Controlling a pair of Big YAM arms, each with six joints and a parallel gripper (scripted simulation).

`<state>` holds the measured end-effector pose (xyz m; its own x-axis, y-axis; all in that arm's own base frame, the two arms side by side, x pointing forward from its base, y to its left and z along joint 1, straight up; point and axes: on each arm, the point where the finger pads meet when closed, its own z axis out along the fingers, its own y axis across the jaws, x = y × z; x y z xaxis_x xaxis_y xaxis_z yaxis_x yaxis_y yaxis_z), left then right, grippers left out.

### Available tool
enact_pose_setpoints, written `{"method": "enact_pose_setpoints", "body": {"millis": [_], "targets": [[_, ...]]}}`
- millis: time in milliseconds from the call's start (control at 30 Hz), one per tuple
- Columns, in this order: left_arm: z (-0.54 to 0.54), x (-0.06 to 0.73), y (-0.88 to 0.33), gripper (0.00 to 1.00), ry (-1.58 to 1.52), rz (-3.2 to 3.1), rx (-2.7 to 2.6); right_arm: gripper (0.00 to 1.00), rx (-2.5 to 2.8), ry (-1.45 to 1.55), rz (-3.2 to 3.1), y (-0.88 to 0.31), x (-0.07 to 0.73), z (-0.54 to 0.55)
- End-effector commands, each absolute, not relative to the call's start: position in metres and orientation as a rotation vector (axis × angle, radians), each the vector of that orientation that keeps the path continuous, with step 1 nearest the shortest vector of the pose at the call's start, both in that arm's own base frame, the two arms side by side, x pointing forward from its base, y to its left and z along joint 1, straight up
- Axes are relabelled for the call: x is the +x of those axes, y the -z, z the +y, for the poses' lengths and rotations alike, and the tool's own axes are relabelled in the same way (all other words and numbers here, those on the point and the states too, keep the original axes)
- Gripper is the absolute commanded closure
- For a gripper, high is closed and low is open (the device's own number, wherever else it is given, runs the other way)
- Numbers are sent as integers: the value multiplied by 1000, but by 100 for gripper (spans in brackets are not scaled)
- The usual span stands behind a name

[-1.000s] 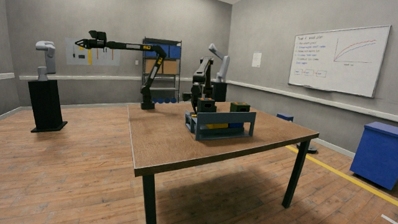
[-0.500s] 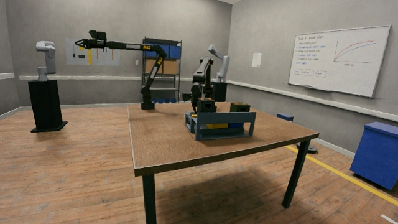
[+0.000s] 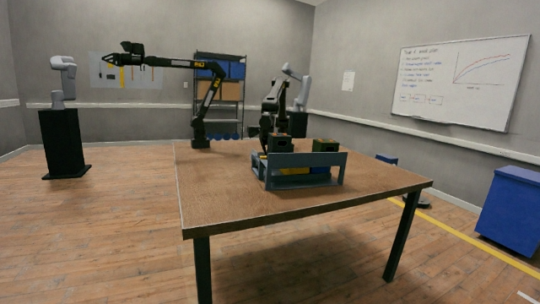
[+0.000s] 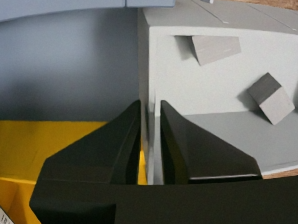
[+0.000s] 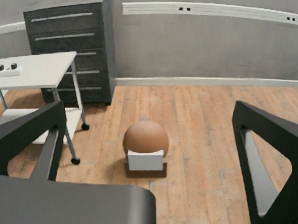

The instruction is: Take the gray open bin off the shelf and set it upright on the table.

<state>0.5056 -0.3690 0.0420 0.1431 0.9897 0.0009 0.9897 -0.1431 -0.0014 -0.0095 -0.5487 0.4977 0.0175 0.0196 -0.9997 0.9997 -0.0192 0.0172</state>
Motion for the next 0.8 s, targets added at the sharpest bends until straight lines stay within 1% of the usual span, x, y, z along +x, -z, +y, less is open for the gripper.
{"method": "enact_pose_setpoints", "body": {"millis": [0, 767], "targets": [[-378, 506, -30, 88, -6, -2040, -2374, 0, 1227, 1227, 1197, -501, -14, -545], [-380, 509, -36, 90, -3, -2047, -2382, 0, 1227, 1227, 1197, -501, -14, -545]]}}
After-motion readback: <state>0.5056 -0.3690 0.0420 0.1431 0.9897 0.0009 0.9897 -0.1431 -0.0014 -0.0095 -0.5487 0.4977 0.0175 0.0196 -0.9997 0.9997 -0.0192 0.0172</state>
